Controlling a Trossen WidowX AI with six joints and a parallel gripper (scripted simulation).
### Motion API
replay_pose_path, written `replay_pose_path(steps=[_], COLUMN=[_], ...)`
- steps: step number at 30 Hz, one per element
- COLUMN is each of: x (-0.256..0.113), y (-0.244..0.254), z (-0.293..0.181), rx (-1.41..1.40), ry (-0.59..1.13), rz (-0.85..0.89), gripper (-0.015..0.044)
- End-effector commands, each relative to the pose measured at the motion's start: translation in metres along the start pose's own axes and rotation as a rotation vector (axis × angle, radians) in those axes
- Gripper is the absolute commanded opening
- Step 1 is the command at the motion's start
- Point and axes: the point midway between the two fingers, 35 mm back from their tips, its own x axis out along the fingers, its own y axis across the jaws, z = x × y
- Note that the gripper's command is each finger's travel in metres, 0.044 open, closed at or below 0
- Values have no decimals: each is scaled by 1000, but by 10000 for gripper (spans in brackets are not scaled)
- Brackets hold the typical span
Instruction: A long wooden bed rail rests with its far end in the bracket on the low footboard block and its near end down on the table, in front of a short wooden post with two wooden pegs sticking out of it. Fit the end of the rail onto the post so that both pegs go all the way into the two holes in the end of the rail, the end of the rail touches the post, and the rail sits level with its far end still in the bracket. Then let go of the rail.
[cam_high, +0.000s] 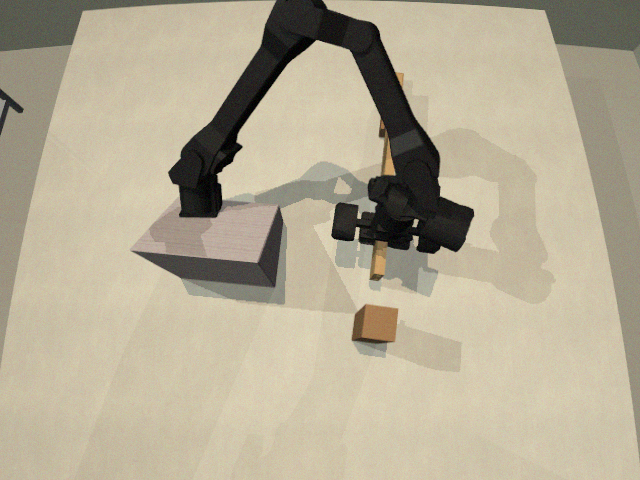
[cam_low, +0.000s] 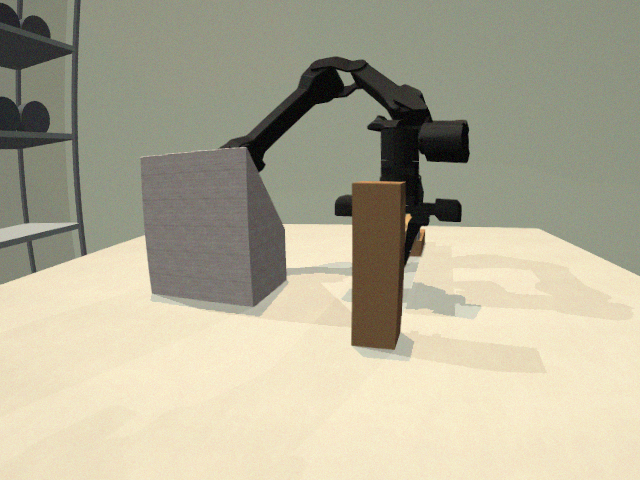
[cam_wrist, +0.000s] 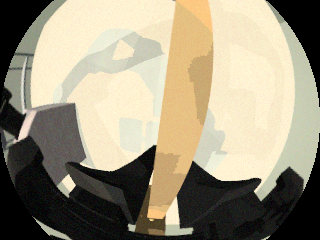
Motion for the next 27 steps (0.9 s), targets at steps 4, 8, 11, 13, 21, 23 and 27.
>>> replay_pose_path(steps=[4, 8, 11, 13, 21, 23, 27], x=[-2, -2, -2, -2, -2, -2, -1], y=[-1, -1, -1, -1, -1, -1, 0], z=[1, 1, 1, 1, -1, -2, -1], rx=[3, 3, 3, 3, 3, 3, 3], ry=[-5, -5, -5, -5, -5, -5, -5], rz=[-11, -11, -11, -11, -11, -11, -11], gripper=[0, 0, 0, 0, 0, 0, 0])
